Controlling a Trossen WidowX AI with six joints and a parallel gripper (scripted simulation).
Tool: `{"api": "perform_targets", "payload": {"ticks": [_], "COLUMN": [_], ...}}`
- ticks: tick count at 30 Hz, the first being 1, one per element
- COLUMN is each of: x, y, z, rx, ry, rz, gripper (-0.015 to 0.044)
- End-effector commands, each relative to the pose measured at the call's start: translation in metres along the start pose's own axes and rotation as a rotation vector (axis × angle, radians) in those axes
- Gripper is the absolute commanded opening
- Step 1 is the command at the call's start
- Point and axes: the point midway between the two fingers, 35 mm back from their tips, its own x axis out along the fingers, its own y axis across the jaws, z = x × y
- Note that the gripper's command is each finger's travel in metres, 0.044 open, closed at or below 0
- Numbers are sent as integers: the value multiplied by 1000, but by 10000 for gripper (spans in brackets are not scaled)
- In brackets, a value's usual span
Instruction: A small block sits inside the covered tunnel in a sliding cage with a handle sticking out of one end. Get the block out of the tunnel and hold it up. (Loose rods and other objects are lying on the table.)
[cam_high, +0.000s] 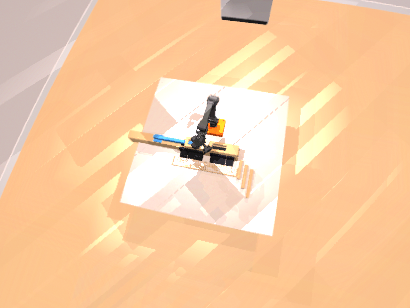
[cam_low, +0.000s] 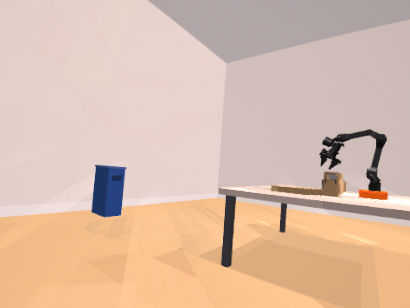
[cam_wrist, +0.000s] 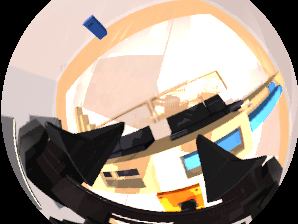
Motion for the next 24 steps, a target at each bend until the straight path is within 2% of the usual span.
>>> {"api": "perform_targets", "payload": {"ticks": [1, 6, 13, 24], "x": [6, 13, 18, 23], "y": [-44, -121, -236, -240], "z": [42, 77, 79, 77], "rx": [229, 512, 893, 903], "ry": [-40, -61, -21, -20], "rz": [-60, -166, -316, -319], "gripper": [440, 440, 440, 440]}}
